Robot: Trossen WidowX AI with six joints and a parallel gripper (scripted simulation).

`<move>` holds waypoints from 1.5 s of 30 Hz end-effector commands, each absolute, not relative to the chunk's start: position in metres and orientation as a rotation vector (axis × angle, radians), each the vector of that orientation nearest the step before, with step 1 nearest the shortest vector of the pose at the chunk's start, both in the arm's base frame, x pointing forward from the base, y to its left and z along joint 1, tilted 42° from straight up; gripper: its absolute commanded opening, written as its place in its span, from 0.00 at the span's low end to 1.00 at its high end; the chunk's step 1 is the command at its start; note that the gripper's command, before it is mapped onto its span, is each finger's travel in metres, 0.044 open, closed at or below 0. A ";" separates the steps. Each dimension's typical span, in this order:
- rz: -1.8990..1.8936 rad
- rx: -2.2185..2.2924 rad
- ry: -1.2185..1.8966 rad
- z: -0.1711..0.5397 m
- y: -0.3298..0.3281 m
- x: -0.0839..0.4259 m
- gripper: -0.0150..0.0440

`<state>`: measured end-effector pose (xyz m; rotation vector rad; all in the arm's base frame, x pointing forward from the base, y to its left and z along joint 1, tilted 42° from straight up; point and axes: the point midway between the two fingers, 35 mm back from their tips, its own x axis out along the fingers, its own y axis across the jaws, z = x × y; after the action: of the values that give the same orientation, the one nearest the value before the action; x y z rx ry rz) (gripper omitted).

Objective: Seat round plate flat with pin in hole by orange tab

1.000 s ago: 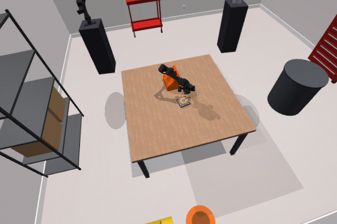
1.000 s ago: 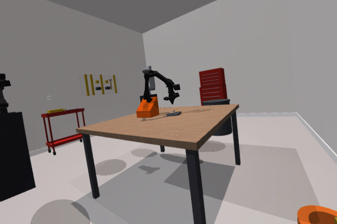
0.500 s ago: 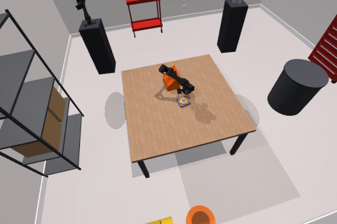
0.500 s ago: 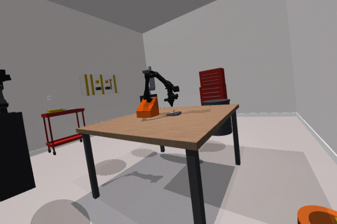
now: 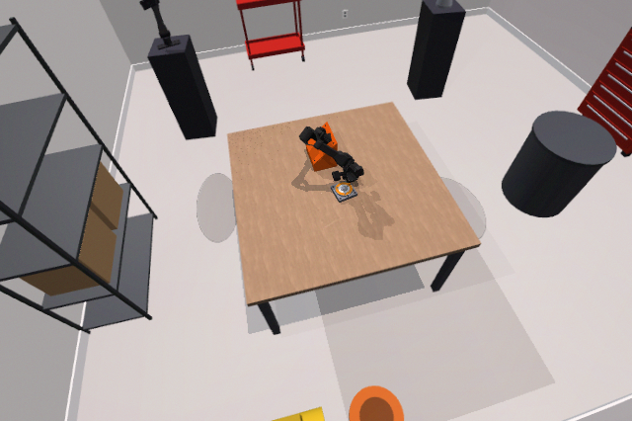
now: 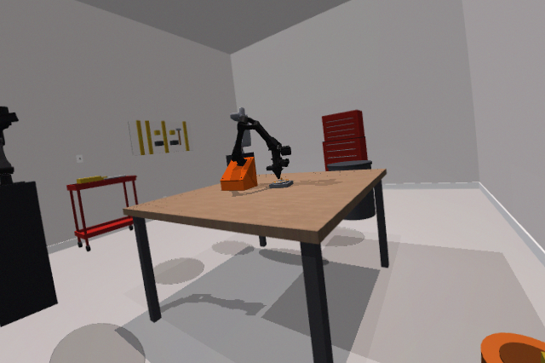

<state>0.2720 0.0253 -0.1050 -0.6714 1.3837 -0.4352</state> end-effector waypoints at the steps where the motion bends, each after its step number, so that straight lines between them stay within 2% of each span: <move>1: -0.431 -0.679 1.381 -0.107 0.028 0.276 0.25; 45: -0.431 -0.677 1.379 -0.114 0.045 0.311 0.25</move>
<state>0.3038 0.0434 -0.1156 -0.6847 1.3971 -0.4295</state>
